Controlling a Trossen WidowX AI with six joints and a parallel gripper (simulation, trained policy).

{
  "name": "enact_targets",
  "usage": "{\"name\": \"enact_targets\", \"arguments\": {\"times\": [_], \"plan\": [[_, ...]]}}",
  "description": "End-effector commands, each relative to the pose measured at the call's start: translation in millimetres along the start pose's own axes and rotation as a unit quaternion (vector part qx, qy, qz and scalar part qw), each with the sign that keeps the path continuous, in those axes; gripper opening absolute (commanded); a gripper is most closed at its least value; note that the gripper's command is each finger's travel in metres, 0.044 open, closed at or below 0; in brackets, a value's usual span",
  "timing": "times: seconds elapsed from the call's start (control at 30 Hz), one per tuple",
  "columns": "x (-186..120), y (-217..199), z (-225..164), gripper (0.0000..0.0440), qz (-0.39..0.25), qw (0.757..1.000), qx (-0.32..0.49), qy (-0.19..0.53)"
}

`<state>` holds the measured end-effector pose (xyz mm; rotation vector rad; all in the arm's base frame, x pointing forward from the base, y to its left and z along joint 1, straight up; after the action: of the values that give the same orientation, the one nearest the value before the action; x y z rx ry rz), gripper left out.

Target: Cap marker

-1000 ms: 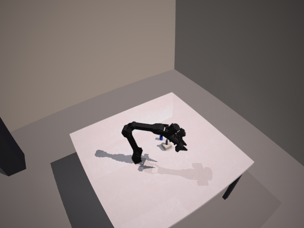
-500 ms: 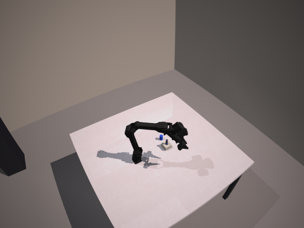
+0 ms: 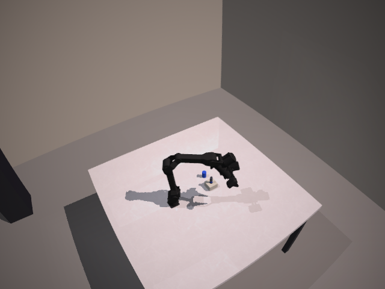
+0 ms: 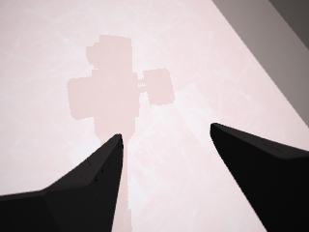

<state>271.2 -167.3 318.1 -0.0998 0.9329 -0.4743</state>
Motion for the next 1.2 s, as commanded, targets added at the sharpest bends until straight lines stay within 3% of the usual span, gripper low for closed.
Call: {"name": "enact_targets", "arguments": {"times": [0.0,1.17], "plan": [[2,8,5,0.0316,0.006,1.0,0.001,0.007],[28,100,17,0.0321,0.078,0.991,-0.02,0.106]]}}
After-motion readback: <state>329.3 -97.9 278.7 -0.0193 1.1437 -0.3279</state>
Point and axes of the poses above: the point midway between the two fingers, 35 mm back from their tips, its own x axis out along the fingers, its own y axis across the jaws, z = x × y, the point moved 10 cm from there along -x, back along the fingers, and after that the axes turned 7 degrees about -x, right-handed, at the moved point
